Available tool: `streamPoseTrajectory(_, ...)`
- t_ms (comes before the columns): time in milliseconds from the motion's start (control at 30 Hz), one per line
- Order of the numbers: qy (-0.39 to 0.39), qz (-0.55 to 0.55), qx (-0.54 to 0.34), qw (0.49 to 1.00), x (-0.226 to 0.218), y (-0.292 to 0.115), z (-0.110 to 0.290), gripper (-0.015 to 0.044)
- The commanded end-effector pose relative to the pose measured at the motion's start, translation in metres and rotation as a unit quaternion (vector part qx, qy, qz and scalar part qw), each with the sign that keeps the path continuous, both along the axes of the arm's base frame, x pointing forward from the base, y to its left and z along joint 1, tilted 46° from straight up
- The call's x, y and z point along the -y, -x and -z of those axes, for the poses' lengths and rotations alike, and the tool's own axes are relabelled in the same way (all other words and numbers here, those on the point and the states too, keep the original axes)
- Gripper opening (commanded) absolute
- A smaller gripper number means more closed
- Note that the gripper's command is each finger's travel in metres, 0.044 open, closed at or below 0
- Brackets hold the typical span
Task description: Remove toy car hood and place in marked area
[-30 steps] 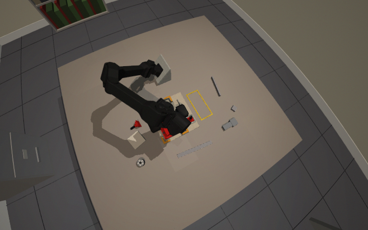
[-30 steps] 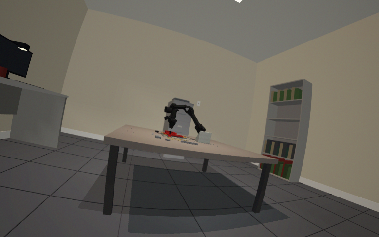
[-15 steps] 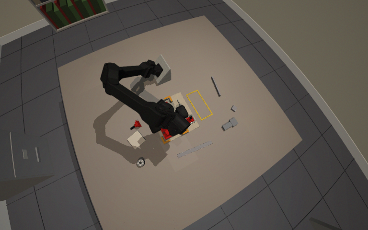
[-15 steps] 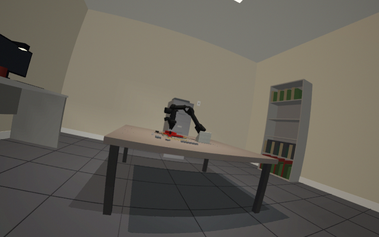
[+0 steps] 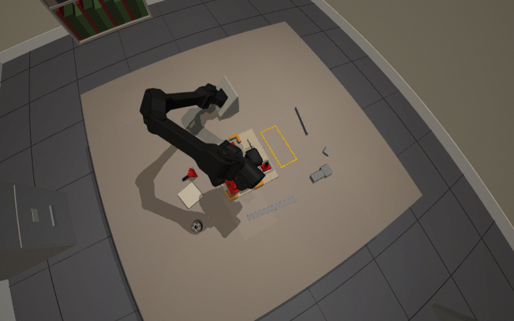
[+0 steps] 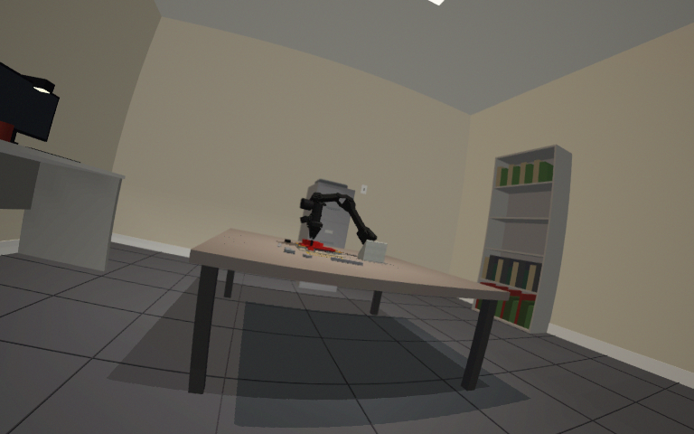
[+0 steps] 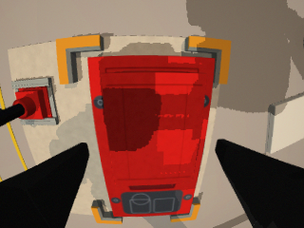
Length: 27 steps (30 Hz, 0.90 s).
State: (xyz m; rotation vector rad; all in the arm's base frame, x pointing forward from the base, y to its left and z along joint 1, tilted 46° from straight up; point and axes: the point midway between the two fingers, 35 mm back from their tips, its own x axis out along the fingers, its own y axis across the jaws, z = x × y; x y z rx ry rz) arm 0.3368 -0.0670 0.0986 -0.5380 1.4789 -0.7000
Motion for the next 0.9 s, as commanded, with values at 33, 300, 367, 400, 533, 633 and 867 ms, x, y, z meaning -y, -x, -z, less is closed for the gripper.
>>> streamPoseTrajectory(33, 0.003, -0.002, -0.002, 1.000, 0.0033, 0.0004, 0.0019, 0.0440)
streamPoseTrajectory(300, 0.003, -0.002, -0.002, 1.000, 0.0073, 0.0006, 0.0054, 0.0440)
streamPoseTrajectory(367, 0.003, -0.002, -0.002, 1.000, 0.0074, 0.0006, 0.0056, 0.0440)
streamPoseTrajectory(400, 0.003, -0.002, -0.002, 1.000, 0.0076, 0.0006, 0.0058, 0.0440)
streamPoseTrajectory(533, 0.003, -0.002, -0.002, 1.000, 0.0088, 0.0006, 0.0069, 0.0440)
streamPoseTrajectory(633, 0.003, -0.002, -0.002, 1.000, 0.0099, 0.0007, 0.0080, 0.0440)
streamPoseTrajectory(867, 0.003, -0.002, -0.002, 1.000, 0.0123, 0.0007, 0.0104, 0.0440)
